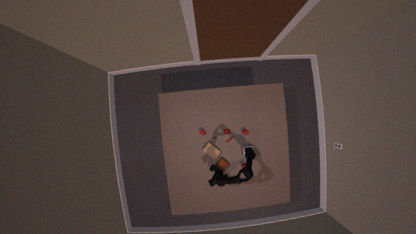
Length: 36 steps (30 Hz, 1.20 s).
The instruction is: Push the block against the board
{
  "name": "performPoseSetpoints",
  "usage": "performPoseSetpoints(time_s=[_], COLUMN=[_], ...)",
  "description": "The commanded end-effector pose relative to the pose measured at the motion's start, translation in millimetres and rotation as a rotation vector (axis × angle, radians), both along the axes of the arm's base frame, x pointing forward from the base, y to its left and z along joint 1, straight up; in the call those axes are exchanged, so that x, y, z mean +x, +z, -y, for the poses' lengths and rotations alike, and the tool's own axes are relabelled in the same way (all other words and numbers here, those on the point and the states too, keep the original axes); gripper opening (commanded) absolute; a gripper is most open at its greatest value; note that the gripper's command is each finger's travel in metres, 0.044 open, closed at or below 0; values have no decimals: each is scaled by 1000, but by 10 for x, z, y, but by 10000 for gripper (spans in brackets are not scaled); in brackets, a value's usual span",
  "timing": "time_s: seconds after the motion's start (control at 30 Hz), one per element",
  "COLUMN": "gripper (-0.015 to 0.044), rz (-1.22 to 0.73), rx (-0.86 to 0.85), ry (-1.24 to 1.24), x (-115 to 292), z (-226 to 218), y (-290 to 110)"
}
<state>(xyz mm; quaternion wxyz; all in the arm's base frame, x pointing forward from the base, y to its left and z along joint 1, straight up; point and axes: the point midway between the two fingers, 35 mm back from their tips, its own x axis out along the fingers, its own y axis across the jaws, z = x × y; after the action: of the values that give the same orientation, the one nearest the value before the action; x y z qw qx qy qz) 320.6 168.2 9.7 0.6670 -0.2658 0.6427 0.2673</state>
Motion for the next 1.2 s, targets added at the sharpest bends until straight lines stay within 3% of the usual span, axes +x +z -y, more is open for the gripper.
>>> performPoseSetpoints(time_s=[0.0, 1.17], gripper=[0, 0], rz=[0, -1], rx=[-2, -4], ry=[4, 4], x=[-25, -194], z=[35, 206], y=[-2, -11])
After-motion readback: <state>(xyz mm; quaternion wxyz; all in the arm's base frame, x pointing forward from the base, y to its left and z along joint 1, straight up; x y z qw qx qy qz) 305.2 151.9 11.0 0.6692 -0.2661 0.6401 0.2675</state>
